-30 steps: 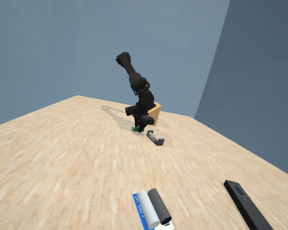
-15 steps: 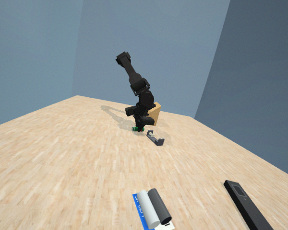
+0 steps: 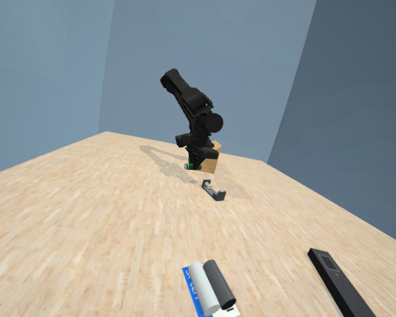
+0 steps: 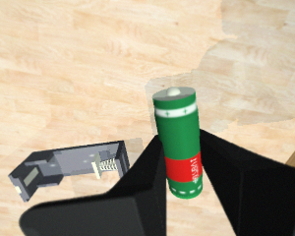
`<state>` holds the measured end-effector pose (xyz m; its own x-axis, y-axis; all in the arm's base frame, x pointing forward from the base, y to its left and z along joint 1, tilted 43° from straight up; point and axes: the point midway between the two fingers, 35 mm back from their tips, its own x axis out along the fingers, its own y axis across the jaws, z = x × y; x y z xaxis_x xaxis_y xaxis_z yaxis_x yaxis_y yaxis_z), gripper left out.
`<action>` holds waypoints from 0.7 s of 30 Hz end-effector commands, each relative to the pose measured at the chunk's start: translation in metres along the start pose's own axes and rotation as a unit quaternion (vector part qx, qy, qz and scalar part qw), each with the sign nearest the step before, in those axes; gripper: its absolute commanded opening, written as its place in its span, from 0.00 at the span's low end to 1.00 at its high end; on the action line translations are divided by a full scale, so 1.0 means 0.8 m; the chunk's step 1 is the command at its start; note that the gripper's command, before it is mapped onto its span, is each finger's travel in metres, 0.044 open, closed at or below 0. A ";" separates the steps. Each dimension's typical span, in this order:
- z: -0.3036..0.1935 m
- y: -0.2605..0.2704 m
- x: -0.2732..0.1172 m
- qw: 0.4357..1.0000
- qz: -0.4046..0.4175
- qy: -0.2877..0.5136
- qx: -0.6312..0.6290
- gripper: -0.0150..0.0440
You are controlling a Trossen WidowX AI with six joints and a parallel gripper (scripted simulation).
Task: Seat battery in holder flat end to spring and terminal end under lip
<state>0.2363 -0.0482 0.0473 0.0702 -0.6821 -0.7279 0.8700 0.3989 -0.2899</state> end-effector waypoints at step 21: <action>-0.040 0.108 -0.031 0.789 0.005 -0.001 -0.614 0.39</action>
<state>0.2881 0.0125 0.0249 0.0737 -0.6785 -0.7309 -0.1120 0.7226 -0.6821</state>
